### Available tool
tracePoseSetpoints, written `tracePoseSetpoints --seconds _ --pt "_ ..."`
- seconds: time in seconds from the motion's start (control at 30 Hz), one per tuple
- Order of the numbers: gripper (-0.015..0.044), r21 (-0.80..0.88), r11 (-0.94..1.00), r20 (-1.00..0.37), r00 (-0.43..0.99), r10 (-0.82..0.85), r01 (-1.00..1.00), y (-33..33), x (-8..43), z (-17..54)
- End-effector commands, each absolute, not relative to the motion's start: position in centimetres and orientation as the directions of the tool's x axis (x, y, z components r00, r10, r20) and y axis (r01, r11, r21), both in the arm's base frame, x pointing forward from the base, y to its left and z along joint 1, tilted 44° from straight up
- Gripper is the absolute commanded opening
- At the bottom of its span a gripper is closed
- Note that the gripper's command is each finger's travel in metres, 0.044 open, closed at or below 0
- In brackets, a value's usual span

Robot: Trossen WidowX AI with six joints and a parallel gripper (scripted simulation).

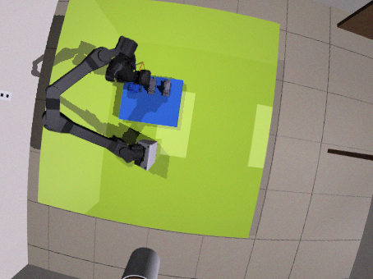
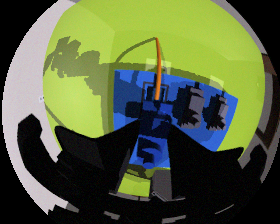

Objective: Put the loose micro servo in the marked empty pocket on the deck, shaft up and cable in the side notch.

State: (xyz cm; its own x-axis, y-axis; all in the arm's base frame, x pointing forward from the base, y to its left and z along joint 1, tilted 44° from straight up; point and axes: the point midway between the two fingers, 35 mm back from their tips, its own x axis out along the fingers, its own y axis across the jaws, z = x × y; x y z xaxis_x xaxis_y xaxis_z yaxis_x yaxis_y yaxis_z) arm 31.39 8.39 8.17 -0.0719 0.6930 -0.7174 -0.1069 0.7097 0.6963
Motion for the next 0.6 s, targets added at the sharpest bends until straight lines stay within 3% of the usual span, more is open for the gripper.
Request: tracePoseSetpoints --seconds 0.0,0.57 --pt "0.0000 0.698 0.708 -0.716 -0.063 0.695 -0.108 8.5 32.9 8.5" --pt "0.0000 0.698 0.708 -0.715 -0.062 0.696 -0.108 9.8 33.0 7.3"
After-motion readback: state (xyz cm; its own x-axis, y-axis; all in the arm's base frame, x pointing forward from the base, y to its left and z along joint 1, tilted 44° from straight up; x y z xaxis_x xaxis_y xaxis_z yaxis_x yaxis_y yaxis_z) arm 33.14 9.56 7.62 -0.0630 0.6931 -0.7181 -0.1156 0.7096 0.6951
